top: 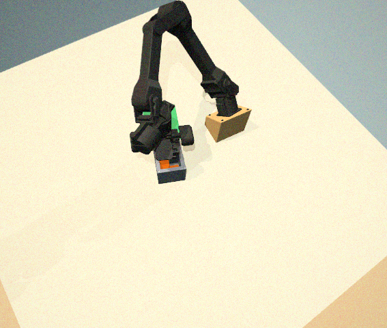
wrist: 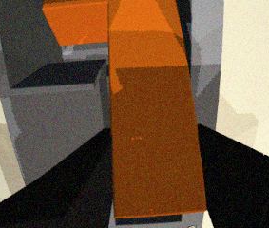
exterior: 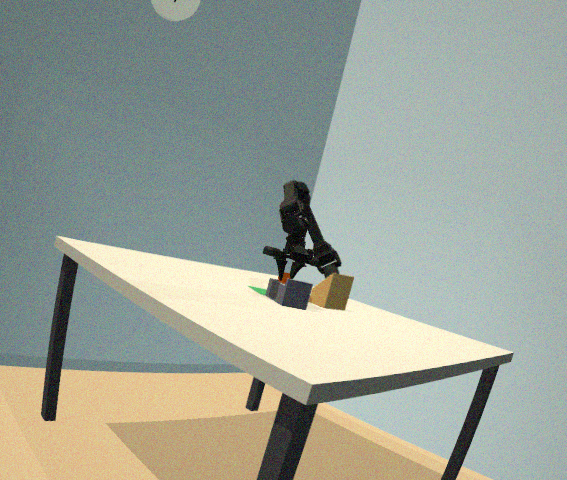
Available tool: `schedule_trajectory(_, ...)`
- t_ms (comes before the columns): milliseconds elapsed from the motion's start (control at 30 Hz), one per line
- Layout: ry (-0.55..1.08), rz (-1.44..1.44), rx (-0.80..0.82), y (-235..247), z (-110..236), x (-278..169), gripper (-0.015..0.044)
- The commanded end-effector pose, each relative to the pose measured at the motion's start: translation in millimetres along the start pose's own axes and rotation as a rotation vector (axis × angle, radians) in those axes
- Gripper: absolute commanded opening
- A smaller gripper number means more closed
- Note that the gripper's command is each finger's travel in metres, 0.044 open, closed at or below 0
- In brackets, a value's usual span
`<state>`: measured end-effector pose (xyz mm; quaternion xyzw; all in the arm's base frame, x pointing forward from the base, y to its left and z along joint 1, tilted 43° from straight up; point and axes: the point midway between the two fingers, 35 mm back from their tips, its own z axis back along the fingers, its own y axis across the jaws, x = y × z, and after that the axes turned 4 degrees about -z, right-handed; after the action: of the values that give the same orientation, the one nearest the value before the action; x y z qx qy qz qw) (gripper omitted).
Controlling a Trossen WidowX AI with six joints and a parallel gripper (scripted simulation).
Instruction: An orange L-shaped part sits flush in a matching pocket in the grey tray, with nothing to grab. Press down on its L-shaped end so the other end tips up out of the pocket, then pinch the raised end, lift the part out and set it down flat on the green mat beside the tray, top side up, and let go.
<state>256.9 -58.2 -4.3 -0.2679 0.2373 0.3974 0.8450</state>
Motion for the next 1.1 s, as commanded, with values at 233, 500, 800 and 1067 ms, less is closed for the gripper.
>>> schedule_trajectory(233,0.000,-0.001,0.000,-0.2,1.8,-0.1,0.0000)
schedule_trajectory(500,0.005,0.004,0.001,0.8,13.1,-0.5,0.0000)
schedule_trajectory(800,0.007,0.007,0.001,1.4,27.0,-0.7,0.0000)
schedule_trajectory(1067,0.008,0.008,0.002,1.7,39.3,-0.6,0.0000)
